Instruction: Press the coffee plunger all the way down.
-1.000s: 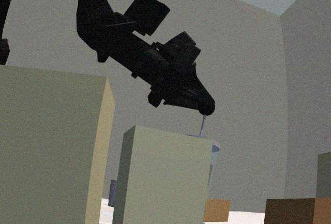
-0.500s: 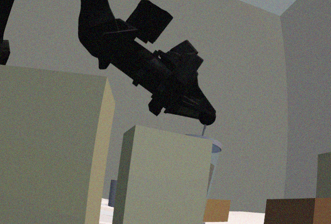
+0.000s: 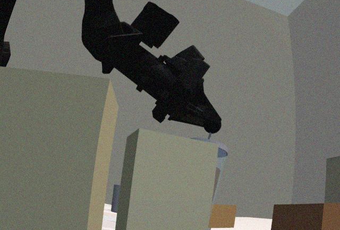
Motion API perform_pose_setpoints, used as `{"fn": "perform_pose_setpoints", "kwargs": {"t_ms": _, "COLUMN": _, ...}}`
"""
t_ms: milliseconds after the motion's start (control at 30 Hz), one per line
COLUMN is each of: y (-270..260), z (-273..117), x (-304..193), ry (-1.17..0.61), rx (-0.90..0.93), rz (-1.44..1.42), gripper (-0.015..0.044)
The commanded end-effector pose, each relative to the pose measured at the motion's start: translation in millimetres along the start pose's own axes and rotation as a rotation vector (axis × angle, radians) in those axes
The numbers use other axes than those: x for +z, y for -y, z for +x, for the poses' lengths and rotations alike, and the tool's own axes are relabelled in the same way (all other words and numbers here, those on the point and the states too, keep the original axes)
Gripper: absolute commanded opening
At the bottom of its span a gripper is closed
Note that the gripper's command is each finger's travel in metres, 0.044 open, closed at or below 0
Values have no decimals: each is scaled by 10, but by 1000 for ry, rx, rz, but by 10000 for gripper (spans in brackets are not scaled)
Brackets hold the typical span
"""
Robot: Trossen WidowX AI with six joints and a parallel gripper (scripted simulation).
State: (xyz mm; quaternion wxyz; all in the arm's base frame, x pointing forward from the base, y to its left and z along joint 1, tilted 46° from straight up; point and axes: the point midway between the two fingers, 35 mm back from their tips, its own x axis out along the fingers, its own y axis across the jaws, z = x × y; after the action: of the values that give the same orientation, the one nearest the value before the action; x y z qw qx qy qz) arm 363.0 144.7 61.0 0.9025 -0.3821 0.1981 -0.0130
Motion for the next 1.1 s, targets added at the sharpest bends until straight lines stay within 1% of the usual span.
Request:
{"fn": "perform_pose_setpoints", "kwargs": {"t_ms": 0, "y": 4, "z": 49, "x": -110, "ry": -37, "rx": -8, "rz": -21, "gripper": 124}}
{"fn": "perform_pose_setpoints", "kwargs": {"t_ms": 1067, "y": -21, "z": 62, "x": -87, "ry": -37, "rx": -8, "rz": -20, "gripper": 124}}
